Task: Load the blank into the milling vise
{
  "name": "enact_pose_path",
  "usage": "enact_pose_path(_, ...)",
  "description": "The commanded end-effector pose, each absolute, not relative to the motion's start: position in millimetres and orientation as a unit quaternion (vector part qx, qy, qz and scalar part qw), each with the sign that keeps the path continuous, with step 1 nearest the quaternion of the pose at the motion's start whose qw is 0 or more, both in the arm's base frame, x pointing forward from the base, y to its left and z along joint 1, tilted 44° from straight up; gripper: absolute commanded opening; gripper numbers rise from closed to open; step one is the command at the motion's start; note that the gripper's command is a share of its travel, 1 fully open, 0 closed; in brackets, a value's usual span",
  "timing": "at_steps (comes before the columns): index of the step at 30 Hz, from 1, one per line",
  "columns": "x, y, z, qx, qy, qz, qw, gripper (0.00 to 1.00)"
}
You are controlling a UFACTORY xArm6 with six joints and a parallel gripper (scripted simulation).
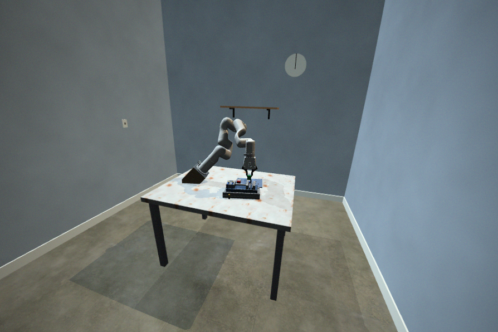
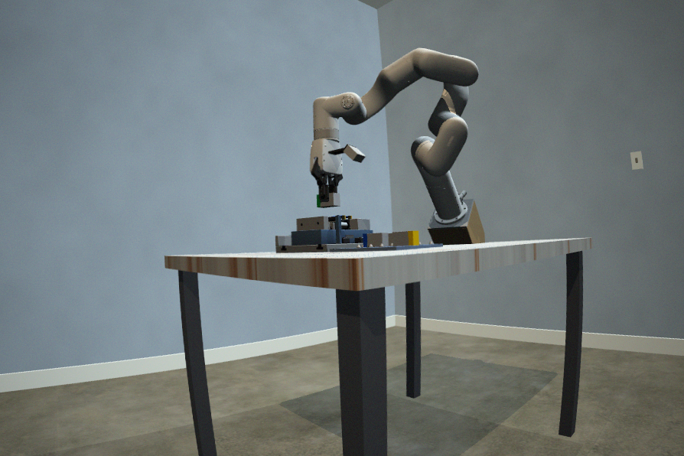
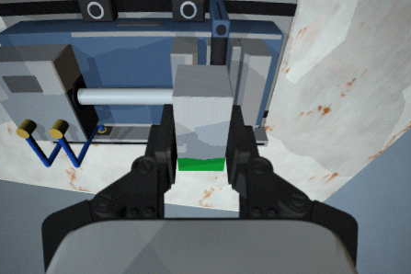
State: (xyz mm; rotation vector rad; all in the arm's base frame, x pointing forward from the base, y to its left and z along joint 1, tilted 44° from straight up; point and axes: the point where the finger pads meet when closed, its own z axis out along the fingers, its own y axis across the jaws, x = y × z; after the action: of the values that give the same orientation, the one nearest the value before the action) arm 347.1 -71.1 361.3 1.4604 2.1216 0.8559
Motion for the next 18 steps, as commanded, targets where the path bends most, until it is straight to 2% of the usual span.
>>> enact_pose_path(1,349.1,-72.1,363.6,0.524,0.765,0.309,0.213,0.00)
enact_pose_path(12,382.5,-112.8,376.7,0.524,0.765,0.309,0.213,0.00)
enact_pose_path(18,382.5,-112.8,376.7,0.524,0.765,0.309,0.213,0.00)
